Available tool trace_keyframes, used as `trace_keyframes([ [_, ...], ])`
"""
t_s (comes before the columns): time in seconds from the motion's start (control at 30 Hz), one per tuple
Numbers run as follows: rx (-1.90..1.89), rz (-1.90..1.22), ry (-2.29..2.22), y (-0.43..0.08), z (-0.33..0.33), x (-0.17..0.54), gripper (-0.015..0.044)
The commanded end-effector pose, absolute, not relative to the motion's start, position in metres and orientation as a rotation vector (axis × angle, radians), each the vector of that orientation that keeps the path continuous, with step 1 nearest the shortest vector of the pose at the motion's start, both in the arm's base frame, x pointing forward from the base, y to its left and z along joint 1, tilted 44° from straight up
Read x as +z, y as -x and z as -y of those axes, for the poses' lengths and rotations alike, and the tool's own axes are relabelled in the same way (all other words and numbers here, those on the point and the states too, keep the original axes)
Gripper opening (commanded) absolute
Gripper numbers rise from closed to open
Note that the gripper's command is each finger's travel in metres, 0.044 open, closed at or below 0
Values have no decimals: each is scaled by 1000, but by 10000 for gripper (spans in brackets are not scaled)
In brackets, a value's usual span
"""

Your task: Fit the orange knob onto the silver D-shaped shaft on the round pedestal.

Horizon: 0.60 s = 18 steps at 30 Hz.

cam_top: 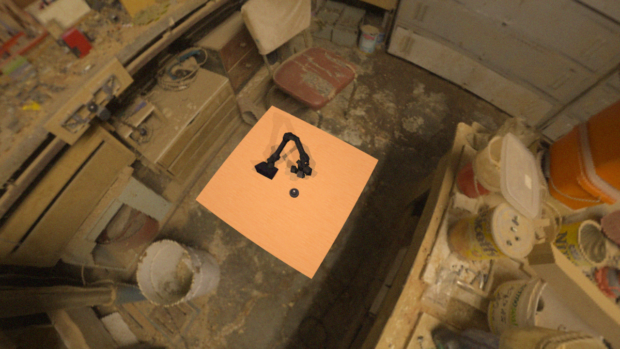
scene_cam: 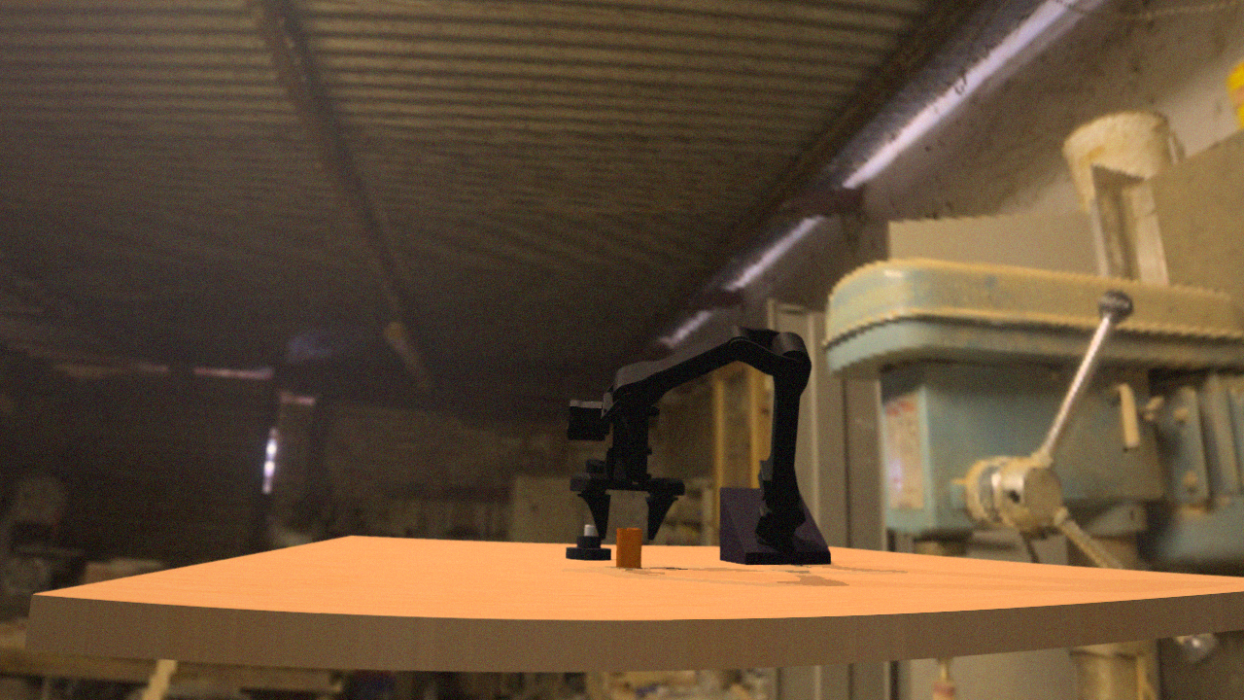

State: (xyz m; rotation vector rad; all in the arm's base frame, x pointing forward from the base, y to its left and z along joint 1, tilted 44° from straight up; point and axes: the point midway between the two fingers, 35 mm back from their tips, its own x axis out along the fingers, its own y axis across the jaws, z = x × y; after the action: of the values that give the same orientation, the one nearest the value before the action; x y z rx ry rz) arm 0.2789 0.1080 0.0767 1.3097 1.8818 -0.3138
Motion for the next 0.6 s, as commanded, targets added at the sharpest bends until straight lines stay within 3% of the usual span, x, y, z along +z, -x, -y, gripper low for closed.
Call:
trace_keyframes([
  [0.0, -318, -1890, -1317, -277, -112, 72, 440],
  [0.57, -315, -1892, -1319, -271, -131, 53, 440],
])
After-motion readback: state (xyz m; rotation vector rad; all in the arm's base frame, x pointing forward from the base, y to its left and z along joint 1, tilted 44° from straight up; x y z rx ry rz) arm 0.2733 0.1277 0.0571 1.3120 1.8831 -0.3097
